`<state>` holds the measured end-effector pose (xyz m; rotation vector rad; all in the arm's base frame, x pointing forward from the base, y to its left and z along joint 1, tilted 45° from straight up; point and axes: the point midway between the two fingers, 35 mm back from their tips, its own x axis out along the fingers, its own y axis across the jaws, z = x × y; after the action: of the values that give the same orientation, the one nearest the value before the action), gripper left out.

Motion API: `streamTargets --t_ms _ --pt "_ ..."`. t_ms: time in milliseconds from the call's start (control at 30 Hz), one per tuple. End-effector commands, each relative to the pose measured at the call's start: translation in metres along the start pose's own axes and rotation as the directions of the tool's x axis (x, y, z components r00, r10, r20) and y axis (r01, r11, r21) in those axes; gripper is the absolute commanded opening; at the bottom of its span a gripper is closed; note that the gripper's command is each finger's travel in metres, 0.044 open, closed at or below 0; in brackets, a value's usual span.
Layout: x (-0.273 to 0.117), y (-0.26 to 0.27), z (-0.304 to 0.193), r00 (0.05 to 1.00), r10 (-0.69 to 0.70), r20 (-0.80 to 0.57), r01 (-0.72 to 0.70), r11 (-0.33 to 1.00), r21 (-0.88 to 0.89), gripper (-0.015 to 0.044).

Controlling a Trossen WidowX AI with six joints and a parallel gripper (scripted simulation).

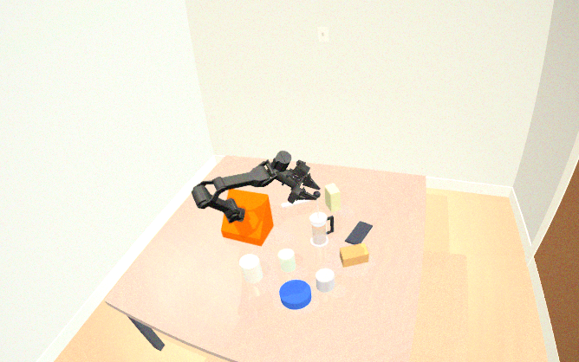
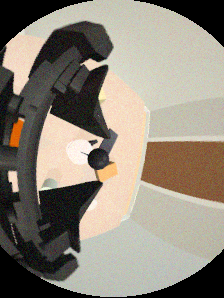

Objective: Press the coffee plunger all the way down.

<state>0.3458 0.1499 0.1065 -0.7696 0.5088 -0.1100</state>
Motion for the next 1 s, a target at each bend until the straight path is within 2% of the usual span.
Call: streamTargets --t_ms 0,100,967 --pt "0.000 0.001 -0.002 1.000 0.003 -0.002 -0.003 1.000 -0.007 0.0204" --pt "0.000 0.001 -0.002 1.000 0.003 -0.002 -0.003 1.000 -0.007 0.0125" --pt "0.016 0.004 -0.020 1.000 0.005 -0.005 -0.005 1.000 -0.006 0.0123"
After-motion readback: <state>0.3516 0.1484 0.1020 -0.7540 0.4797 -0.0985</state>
